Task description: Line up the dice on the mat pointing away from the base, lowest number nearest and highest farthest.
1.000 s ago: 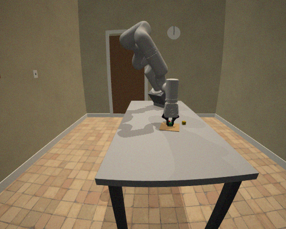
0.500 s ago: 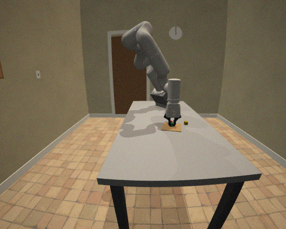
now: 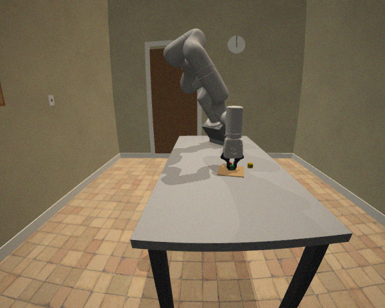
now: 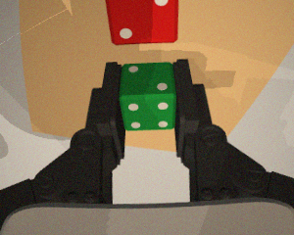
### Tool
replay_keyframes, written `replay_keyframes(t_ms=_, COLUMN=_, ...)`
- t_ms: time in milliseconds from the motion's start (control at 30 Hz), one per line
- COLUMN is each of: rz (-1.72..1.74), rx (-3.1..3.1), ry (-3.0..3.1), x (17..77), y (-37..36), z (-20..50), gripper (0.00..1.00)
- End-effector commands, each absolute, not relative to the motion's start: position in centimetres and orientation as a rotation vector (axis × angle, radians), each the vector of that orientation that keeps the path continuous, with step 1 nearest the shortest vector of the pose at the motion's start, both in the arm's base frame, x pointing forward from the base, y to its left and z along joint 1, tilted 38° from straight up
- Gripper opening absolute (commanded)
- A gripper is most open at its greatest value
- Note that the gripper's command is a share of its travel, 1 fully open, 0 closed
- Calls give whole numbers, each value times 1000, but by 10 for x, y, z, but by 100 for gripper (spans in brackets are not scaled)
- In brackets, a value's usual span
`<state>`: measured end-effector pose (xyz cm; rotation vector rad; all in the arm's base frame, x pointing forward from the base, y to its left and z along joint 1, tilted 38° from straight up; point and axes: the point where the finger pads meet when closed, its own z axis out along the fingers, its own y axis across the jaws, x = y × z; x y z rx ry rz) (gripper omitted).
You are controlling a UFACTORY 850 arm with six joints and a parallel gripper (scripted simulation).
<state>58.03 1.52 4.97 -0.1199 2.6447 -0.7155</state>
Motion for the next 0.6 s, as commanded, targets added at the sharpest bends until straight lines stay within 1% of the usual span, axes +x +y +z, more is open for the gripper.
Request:
replay_keyframes(t_ms=0, rz=-715, rx=-120, ry=2644, x=581, y=15, z=50, gripper=21)
replay_keyframes(t_ms=567, rz=-715, rx=-120, ry=2644, x=582, y=14, z=47, gripper=21)
